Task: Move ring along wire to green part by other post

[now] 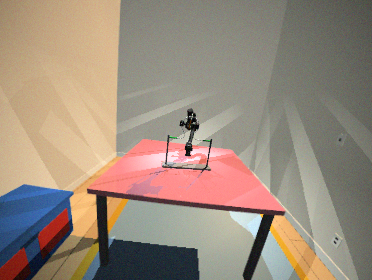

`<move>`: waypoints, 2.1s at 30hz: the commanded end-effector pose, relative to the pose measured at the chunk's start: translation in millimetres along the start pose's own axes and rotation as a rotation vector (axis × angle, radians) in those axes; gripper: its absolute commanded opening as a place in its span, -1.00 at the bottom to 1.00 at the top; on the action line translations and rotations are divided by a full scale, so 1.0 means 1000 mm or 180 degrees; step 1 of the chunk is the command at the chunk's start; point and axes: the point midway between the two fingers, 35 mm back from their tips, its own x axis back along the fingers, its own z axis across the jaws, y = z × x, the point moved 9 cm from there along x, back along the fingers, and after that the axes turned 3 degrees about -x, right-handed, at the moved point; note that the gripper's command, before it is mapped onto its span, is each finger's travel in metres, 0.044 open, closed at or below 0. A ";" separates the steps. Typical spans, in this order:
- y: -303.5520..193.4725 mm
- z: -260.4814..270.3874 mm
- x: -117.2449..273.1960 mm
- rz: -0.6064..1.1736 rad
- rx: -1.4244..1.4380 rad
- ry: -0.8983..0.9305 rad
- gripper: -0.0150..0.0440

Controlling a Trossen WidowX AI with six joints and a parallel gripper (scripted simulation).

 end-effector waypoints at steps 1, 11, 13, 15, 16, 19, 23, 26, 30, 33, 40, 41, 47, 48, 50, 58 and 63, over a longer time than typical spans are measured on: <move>-0.001 0.001 0.000 -0.0027 0.0131 -0.0078 -1.00; -0.003 0.002 -0.001 -0.0086 0.0480 -0.0278 -1.00; -0.003 0.002 -0.001 -0.0098 0.0550 -0.0318 -1.00; -0.003 0.002 -0.001 -0.0110 0.0619 -0.0358 -1.00; -0.003 0.002 -0.001 -0.0116 0.0654 -0.0378 -1.00; -0.004 0.002 -0.001 -0.0134 0.0759 -0.0438 -1.00; -0.005 0.003 -0.002 -0.0157 0.0899 -0.0517 -1.00; -0.005 0.003 -0.002 -0.0175 0.1003 -0.0577 -1.00; -0.006 0.003 -0.002 -0.0198 0.1143 -0.0657 -1.00; -0.006 0.003 -0.003 -0.0216 0.1248 -0.0716 -1.00; -0.008 0.003 -0.003 -0.0257 0.1493 -0.0855 -1.00; -0.008 0.003 -0.003 -0.0263 0.1528 -0.0875 -1.00; -0.009 0.004 -0.004 -0.0297 0.1738 -0.0995 -1.00; -0.009 0.004 -0.004 -0.0303 0.1773 -0.1014 -1.00; -0.009 0.004 -0.004 -0.0314 0.1843 -0.1054 -1.00; -0.011 0.003 -0.005 -0.0360 0.2123 -0.1213 -1.00; -0.012 0.003 -0.005 -0.0389 0.2299 -0.1312 -1.00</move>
